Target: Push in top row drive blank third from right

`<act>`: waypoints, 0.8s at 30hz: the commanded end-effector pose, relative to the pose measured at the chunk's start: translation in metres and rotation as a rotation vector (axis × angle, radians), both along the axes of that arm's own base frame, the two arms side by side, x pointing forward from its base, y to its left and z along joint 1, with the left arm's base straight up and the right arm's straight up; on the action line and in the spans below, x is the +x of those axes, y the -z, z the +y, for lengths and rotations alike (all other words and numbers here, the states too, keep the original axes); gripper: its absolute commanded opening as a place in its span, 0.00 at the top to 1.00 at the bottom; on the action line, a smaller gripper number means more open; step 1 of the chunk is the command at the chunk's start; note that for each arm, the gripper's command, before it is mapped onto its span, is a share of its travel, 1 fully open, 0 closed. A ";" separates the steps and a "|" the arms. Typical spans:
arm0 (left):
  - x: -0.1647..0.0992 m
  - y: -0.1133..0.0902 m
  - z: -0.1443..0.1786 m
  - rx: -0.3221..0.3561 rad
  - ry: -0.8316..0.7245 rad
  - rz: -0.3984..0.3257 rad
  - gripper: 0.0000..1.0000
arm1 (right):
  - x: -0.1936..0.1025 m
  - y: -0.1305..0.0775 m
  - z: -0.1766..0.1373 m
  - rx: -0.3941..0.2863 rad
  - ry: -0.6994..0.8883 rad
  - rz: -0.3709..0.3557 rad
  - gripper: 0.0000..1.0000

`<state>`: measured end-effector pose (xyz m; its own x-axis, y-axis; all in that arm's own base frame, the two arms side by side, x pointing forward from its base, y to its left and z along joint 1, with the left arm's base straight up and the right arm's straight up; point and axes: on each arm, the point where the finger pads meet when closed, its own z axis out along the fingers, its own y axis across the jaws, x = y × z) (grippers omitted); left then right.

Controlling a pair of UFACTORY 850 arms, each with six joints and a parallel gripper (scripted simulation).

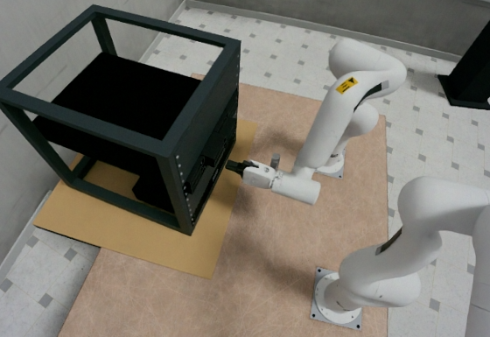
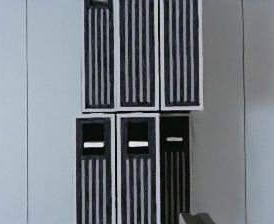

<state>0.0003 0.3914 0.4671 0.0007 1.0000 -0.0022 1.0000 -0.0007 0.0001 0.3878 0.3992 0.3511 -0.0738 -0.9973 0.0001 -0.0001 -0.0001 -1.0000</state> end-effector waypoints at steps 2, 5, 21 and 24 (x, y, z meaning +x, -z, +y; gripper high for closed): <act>0.000 -0.001 0.000 0.002 0.000 0.000 0.00 | -0.001 -0.004 0.000 0.002 0.000 -0.001 1.00; 0.000 -0.001 0.000 0.002 0.000 0.000 0.00 | -0.004 -0.009 -0.001 0.002 0.000 -0.001 1.00; 0.000 -0.001 0.000 0.002 0.000 0.000 0.00 | -0.032 -0.063 -0.012 0.002 0.000 -0.001 1.00; 0.000 -0.001 0.000 0.002 0.000 0.000 0.00 | -0.032 -0.063 -0.012 0.002 0.000 -0.001 1.00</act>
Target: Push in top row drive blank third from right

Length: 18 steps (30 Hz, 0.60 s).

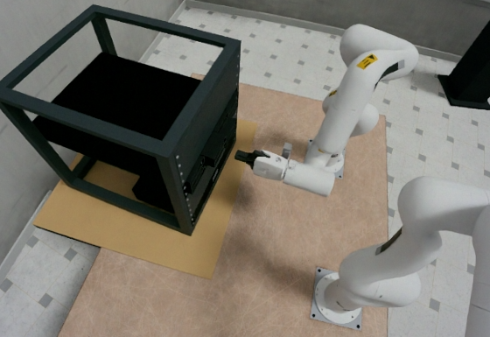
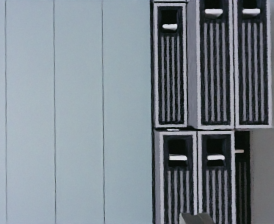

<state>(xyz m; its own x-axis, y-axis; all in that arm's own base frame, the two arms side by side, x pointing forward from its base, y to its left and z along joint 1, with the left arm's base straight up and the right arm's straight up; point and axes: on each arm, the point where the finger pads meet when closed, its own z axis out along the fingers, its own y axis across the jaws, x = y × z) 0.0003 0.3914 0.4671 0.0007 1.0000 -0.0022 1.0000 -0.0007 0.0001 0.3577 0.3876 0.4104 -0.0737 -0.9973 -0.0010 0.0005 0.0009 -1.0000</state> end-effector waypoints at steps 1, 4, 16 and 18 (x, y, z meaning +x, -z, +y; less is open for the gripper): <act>0.000 -0.001 0.000 0.002 0.000 0.000 0.00 | -0.002 -0.004 0.000 0.001 0.000 0.000 1.00; 0.000 -0.001 0.000 0.002 0.000 0.000 0.00 | 0.003 -0.004 -0.001 0.001 0.000 0.000 1.00; 0.000 -0.001 0.000 0.002 0.000 0.000 0.00 | 0.049 -0.004 -0.004 0.001 0.000 -0.001 1.00; 0.000 -0.001 0.000 0.002 0.000 0.000 0.00 | 0.052 -0.004 -0.004 0.001 0.000 -0.001 1.00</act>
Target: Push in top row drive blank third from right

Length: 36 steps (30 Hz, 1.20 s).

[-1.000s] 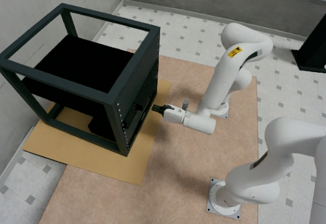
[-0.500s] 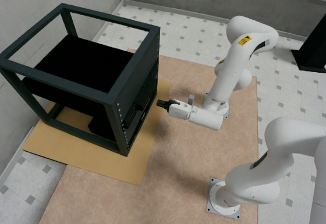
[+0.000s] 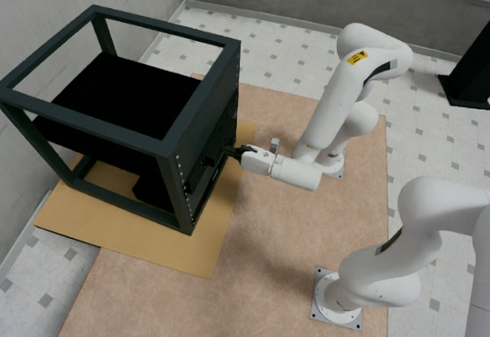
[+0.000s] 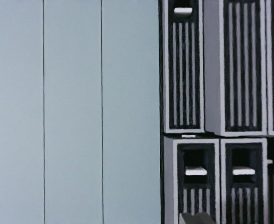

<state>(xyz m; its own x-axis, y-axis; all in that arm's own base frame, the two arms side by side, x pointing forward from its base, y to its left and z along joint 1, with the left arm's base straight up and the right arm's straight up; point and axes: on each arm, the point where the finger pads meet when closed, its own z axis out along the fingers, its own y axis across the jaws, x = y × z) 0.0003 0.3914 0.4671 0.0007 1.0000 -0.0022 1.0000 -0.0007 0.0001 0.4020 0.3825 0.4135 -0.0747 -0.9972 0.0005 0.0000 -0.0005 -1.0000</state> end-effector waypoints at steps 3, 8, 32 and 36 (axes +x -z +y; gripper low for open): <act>0.000 -0.001 0.000 0.002 0.000 0.000 0.00 | 0.007 -0.001 0.001 0.002 -0.001 -0.001 1.00; 0.000 -0.001 0.000 0.002 0.000 0.000 0.00 | 0.007 -0.001 0.001 0.002 -0.001 -0.001 1.00; 0.000 -0.001 0.000 0.002 0.000 0.000 0.00 | 0.017 -0.001 0.000 0.002 -0.001 -0.001 1.00; 0.000 -0.001 0.000 0.002 0.000 0.000 0.00 | 0.021 -0.001 0.000 0.002 -0.001 -0.001 1.00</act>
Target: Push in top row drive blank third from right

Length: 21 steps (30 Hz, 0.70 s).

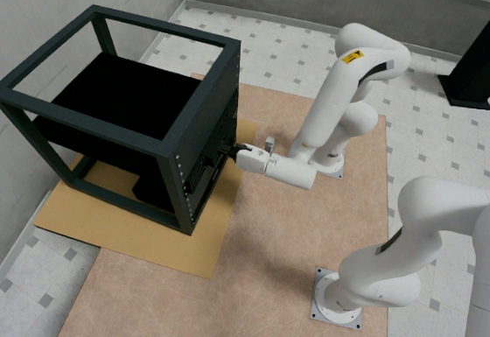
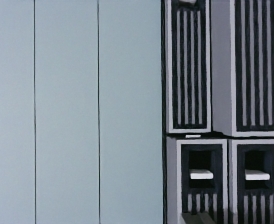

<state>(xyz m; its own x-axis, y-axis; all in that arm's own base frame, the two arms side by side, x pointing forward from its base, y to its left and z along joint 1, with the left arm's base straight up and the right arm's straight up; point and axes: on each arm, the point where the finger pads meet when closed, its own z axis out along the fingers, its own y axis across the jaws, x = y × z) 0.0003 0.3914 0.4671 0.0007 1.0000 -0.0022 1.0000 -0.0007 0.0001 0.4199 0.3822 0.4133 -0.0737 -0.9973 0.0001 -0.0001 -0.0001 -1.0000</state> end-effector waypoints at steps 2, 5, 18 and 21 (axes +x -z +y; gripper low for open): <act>0.000 -0.001 0.000 0.002 0.000 0.000 0.00 | 0.007 -0.001 0.000 0.002 0.000 -0.001 1.00; 0.000 -0.001 0.000 0.002 0.000 0.000 0.00 | 0.009 -0.001 0.000 0.002 0.000 -0.001 1.00; 0.000 -0.001 0.000 0.002 0.000 0.000 0.00 | 0.012 -0.001 -0.001 0.002 0.000 -0.001 1.00; 0.000 -0.001 0.000 0.002 0.000 0.000 0.00 | 0.017 -0.001 -0.001 0.002 0.000 -0.001 1.00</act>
